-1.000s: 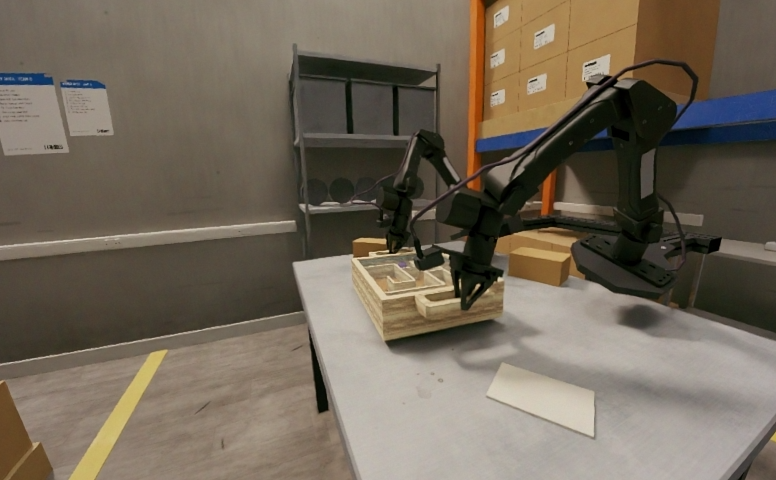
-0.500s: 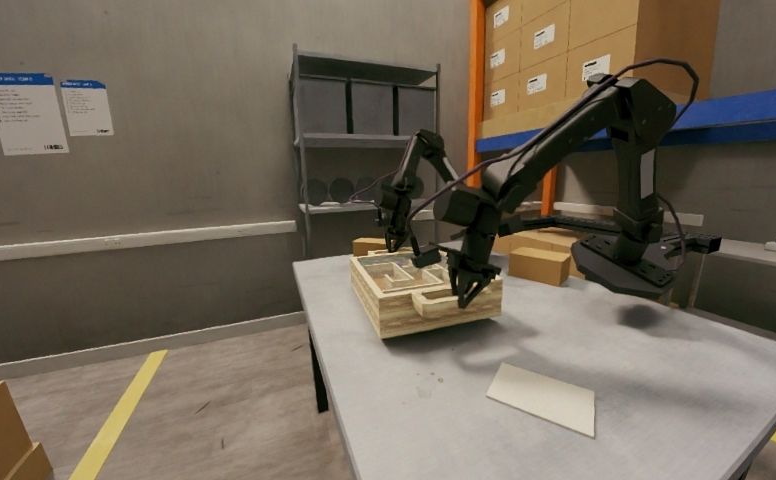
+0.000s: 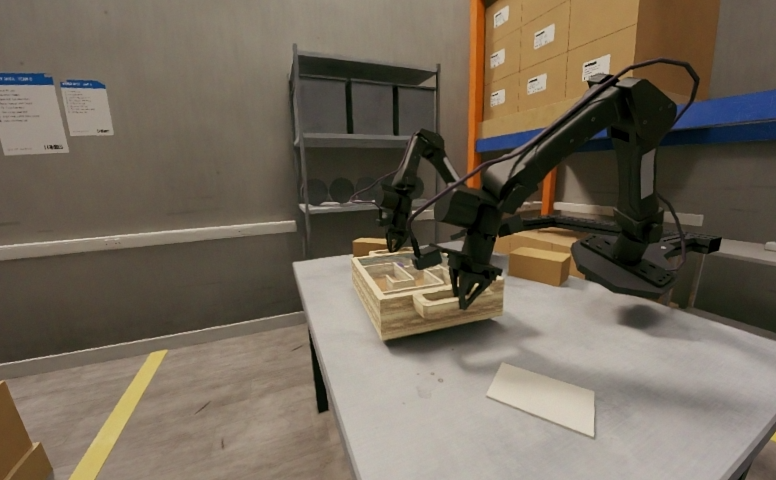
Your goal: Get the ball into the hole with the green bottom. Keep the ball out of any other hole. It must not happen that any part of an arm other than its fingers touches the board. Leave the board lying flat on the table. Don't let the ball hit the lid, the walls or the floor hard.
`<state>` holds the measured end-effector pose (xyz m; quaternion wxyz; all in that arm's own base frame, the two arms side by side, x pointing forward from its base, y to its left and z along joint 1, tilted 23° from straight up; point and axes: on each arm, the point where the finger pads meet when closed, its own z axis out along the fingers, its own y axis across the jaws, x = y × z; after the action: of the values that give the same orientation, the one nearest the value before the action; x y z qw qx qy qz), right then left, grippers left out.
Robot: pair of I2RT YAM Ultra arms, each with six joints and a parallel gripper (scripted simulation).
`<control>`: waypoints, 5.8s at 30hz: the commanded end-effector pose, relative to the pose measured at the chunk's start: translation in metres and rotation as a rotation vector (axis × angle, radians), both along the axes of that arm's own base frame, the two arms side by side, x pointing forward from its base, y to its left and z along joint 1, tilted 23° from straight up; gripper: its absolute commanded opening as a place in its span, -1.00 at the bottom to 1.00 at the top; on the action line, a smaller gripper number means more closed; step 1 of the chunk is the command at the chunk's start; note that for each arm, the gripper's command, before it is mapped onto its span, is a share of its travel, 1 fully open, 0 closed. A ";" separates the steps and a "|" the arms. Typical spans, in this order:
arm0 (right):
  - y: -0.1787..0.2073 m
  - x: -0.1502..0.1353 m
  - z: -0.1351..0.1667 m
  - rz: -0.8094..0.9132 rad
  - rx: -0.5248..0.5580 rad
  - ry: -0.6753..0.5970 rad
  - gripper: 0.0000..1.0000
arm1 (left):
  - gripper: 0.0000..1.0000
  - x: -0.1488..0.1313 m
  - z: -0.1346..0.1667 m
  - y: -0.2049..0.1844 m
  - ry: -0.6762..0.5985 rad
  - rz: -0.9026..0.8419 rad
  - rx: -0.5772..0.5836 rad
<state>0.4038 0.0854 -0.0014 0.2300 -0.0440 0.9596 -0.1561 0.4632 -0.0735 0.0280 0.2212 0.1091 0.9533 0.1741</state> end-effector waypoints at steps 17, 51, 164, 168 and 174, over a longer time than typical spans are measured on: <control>0.029 0.025 0.041 0.027 -0.019 -0.112 -1.00 | -1.00 0.030 0.039 -0.010 -0.139 -0.010 -0.061; 0.020 0.022 0.041 0.009 -0.004 -0.170 -1.00 | -1.00 0.027 0.035 -0.008 -0.169 -0.043 -0.066; 0.020 0.036 0.026 0.032 0.006 -0.158 -1.00 | -1.00 0.032 0.022 -0.014 -0.142 -0.042 -0.056; 0.020 0.037 0.028 0.031 0.007 -0.160 -1.00 | -0.24 0.030 0.012 -0.010 -0.121 -0.034 -0.040; 0.021 0.039 0.029 0.031 0.009 -0.165 -1.00 | -0.24 0.027 0.005 -0.010 -0.101 -0.036 -0.034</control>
<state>0.4064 0.0835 -0.0111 0.2377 -0.0512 0.9548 -0.1708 0.4838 -0.0730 0.0252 0.2602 0.1050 0.9462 0.1609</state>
